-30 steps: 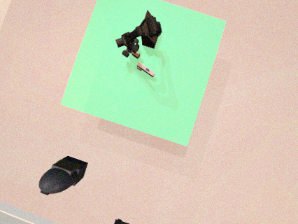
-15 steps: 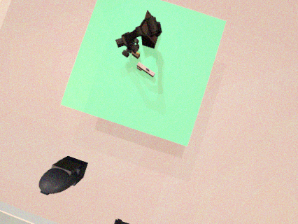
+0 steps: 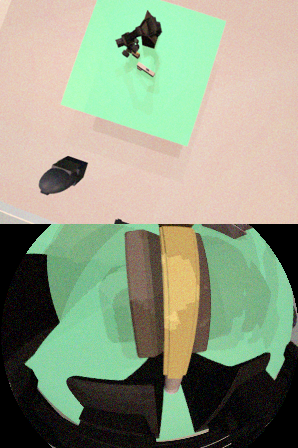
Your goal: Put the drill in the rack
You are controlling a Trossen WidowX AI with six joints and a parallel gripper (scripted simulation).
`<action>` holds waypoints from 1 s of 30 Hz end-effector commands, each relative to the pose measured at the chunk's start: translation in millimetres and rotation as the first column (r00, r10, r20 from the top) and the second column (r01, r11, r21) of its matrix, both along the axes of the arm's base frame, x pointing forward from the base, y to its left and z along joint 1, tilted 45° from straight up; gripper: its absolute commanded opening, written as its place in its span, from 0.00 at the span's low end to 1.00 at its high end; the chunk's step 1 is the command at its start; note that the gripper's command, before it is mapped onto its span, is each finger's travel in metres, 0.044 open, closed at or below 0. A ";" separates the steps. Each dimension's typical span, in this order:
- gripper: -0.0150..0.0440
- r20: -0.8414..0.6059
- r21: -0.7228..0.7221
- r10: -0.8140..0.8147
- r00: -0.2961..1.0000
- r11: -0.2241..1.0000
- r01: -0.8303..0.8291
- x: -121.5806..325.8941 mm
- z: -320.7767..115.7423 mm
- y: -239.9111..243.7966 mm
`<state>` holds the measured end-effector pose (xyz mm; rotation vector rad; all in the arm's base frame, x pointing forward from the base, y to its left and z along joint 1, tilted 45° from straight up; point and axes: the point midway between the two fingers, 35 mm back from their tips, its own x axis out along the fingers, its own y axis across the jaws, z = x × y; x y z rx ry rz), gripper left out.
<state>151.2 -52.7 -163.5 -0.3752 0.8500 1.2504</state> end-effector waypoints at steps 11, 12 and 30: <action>0.65 0.000 0.000 0.000 1.000 1.000 0.000 0.0 0.0 0.0; 0.70 0.000 0.000 0.000 1.000 1.000 0.000 0.0 0.0 0.0; 1.00 0.011 0.020 0.001 1.000 1.000 -0.001 -4.4 33.7 -31.8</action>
